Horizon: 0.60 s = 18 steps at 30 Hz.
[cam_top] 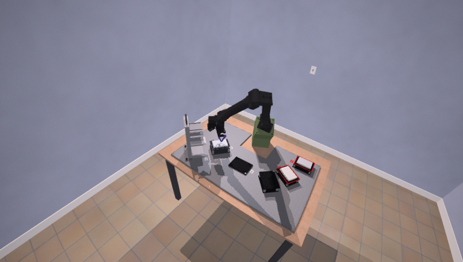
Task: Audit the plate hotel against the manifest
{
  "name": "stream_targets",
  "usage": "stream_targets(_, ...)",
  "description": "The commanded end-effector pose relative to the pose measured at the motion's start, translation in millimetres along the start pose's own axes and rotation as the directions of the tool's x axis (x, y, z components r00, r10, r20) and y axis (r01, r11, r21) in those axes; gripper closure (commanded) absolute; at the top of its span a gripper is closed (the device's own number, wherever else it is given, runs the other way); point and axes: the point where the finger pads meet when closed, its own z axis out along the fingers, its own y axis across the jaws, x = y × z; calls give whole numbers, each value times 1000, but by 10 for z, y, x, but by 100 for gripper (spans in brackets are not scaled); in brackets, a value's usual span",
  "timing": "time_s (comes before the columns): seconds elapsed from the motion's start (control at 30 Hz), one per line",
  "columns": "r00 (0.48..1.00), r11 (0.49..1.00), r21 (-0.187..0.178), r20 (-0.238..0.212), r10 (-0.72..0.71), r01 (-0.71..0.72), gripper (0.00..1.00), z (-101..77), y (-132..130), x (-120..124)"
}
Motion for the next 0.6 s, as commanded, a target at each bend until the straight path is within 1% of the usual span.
stream_targets(0.0,1000,1000,10,31,-5,4,0,-85,-21,-124)
stream_targets(0.53,1000,1000,10,31,-5,4,0,-85,-21,-124)
stream_targets(0.57,999,1000,13,36,7,-8,0,-70,-41,-104)
